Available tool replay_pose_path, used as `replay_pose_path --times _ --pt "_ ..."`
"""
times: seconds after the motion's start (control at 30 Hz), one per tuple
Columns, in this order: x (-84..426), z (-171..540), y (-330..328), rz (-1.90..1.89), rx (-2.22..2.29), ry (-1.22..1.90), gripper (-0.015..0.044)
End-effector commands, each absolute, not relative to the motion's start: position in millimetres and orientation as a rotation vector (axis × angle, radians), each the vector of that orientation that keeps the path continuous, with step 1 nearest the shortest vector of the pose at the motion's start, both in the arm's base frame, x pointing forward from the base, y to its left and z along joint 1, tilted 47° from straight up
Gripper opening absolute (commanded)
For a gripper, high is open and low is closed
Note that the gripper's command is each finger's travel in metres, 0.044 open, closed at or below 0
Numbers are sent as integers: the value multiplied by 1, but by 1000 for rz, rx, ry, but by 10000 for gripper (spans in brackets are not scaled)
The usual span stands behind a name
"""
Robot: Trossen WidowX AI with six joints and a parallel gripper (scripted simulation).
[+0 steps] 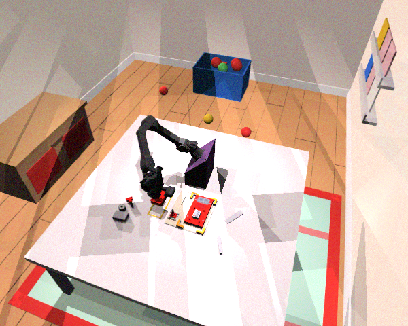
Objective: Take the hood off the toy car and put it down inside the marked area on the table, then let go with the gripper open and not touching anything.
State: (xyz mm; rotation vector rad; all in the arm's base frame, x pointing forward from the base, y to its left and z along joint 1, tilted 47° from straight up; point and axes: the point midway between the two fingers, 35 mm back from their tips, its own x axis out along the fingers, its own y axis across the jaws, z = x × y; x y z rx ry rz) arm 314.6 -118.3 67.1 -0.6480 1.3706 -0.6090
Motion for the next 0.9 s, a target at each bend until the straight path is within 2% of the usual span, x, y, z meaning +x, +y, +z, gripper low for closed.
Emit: replay_pose_path --times 0.0,0.87 --pt "313 62 -121 -601 -650 1379 0" --pt "313 49 -137 -604 -654 1378 0"
